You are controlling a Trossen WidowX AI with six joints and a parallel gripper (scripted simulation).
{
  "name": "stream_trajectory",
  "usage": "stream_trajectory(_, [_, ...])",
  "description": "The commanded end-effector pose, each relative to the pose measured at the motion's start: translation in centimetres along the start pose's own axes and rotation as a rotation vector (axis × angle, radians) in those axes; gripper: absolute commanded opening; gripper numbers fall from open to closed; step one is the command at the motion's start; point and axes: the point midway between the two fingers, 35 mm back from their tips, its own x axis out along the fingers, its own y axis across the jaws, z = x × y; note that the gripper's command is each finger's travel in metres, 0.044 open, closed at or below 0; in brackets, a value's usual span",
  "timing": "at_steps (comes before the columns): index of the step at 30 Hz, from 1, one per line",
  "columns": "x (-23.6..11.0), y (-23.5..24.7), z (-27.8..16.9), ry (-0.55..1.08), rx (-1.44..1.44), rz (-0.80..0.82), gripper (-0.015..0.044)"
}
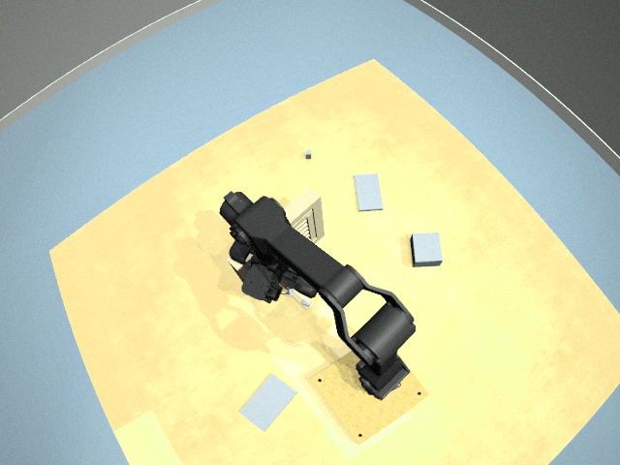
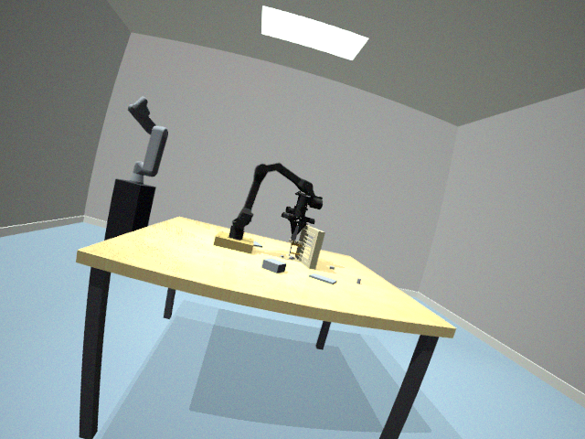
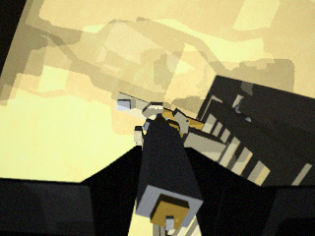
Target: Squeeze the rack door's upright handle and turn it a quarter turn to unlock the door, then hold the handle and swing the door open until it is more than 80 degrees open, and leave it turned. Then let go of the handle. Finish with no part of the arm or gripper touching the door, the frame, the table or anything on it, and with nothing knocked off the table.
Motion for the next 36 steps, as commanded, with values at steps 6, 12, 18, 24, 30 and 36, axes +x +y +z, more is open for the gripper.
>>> stream_trajectory(6, [0.01,-0.02,0.05,0.0,-0.027,0.0,0.0147])
stream_trajectory(12, [0.01,-0.02,0.05,0.0,-0.027,0.0,0.0287])
stream_trajectory(18, [0.0,-0.02,0.04,0.001,0.195,-0.001,0.0287])
stream_trajectory(24, [-0.02,-0.01,0.03,0.001,0.493,-0.002,0.0287])
stream_trajectory(30, [-0.02,-0.01,0.03,0.001,0.79,-0.002,0.0287])
stream_trajectory(36, [-0.02,-0.01,0.03,0.0,1.087,-0.002,0.0287])
